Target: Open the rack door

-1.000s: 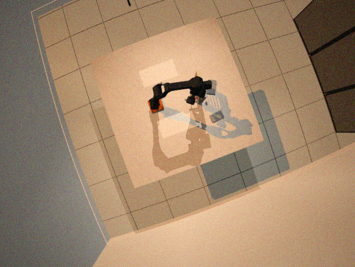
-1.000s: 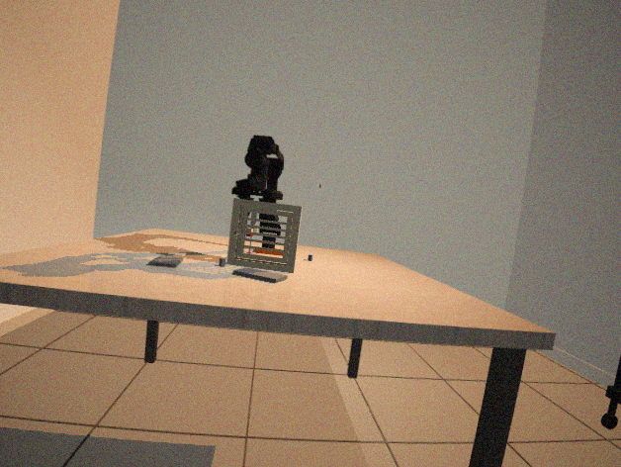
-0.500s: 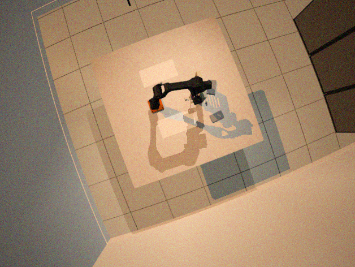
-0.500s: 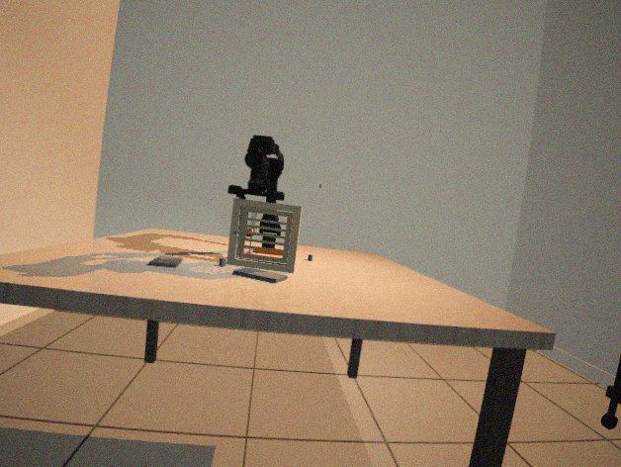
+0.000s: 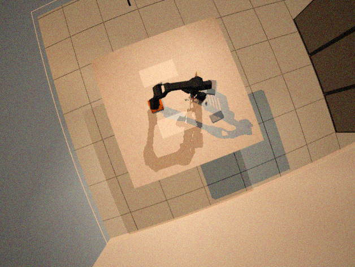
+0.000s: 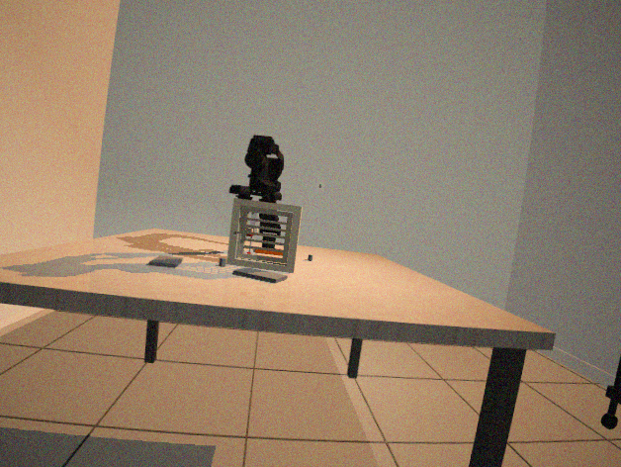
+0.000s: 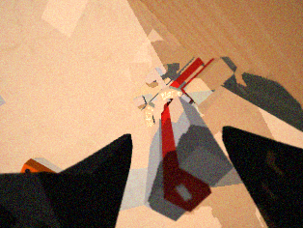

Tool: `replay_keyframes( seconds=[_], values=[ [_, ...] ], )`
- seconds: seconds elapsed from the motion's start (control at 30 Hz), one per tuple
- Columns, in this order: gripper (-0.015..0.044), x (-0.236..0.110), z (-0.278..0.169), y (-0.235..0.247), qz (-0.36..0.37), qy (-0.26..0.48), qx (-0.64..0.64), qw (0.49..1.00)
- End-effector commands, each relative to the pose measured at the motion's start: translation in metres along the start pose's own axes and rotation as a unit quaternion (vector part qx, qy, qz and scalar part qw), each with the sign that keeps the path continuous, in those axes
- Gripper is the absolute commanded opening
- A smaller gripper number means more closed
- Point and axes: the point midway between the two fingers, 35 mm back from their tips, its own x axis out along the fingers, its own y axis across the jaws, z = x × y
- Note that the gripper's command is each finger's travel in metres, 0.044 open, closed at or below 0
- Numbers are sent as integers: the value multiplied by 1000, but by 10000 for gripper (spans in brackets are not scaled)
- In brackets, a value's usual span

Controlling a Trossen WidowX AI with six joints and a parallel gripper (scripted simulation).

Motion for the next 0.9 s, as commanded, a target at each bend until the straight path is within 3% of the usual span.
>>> replay_keyframes(
  seconds=[0.0,0.37,0.77,0.87],
  values=[
    [296,0,0,0,0,-1,-178,984],
    [296,0,0,0,0,-1,-421,907],
    [296,0,0,0,0,-1,-425,905],
    [217,0,0,0,0,-1,-425,905]
  ],
)
